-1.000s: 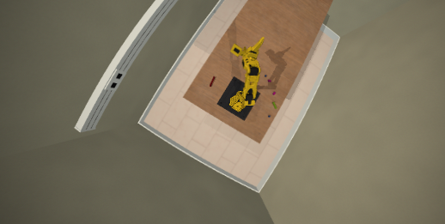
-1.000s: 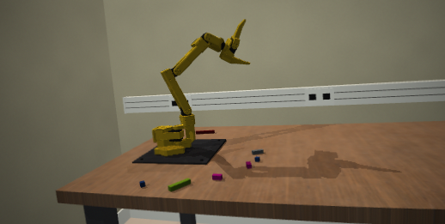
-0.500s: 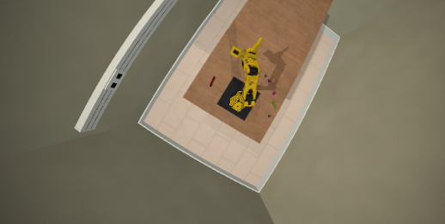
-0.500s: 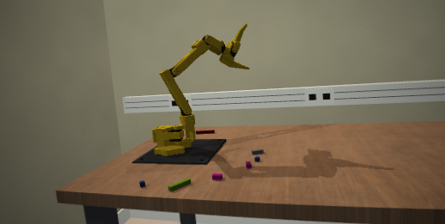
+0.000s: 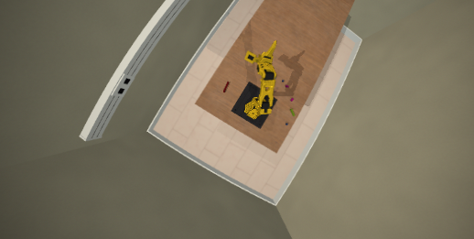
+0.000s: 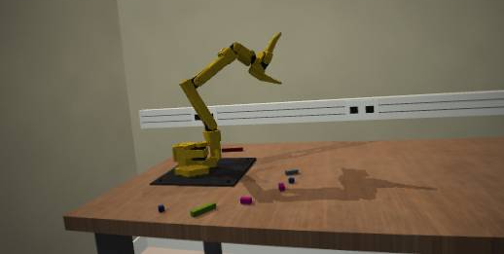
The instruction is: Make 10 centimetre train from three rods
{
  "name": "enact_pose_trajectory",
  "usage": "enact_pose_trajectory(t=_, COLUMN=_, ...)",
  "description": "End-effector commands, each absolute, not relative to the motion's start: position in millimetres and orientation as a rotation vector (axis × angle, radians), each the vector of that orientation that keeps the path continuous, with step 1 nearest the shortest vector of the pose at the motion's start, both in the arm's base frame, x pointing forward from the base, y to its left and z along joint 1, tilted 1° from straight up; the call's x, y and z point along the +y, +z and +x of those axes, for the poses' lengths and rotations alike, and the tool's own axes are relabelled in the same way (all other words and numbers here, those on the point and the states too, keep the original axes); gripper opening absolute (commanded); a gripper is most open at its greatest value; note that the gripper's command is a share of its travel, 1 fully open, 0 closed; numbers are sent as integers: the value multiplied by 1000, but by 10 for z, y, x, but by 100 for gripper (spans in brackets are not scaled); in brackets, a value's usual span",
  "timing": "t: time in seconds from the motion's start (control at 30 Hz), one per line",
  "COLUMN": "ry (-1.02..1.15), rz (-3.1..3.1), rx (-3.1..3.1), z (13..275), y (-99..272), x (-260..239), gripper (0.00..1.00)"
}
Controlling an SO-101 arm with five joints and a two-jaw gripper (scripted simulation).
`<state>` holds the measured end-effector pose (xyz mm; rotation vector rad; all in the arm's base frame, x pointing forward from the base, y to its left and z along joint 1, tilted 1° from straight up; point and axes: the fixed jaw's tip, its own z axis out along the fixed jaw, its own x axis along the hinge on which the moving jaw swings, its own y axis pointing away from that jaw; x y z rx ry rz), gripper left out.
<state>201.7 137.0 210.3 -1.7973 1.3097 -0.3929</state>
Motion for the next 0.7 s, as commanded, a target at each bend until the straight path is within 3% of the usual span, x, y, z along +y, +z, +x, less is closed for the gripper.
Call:
enact_pose_trajectory(t=0.0, ry=-391, rz=-1847, rx=1313, z=1978, y=2015, x=1342, gripper=100)
enact_pose_trajectory(t=0.67, ry=-395, rz=-1931, rx=1304, z=1940, y=1837, x=1312, gripper=100)
